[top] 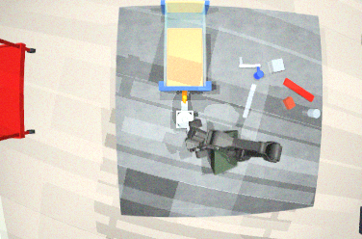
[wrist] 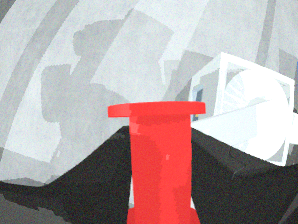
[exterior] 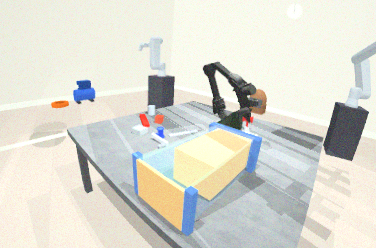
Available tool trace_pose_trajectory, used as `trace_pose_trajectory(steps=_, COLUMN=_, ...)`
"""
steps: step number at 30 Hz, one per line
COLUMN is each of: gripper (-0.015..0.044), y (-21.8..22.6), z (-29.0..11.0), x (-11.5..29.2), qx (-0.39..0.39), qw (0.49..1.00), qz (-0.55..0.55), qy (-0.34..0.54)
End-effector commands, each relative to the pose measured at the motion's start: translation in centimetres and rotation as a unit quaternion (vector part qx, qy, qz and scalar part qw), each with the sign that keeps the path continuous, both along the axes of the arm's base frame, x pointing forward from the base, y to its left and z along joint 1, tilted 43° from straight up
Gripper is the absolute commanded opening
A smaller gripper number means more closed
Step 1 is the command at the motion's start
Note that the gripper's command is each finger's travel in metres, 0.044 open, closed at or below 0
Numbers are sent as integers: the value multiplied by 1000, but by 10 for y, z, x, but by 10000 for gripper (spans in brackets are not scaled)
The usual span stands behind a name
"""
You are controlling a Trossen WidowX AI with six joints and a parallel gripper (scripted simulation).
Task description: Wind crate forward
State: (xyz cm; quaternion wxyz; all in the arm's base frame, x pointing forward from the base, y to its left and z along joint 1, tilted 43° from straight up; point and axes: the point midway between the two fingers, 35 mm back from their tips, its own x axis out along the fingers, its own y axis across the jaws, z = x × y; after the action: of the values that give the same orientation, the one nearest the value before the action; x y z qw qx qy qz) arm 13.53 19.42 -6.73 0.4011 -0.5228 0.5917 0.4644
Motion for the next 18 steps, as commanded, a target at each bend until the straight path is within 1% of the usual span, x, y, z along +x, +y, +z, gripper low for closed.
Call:
trace_pose_trajectory(steps=1, gripper=0, y=0, z=0, x=0, qx=0, qw=1000, qz=0, qy=0)
trace_pose_trajectory(steps=18, gripper=440, y=0, z=0, x=0, qx=0, qw=1000, qz=0, qy=0)
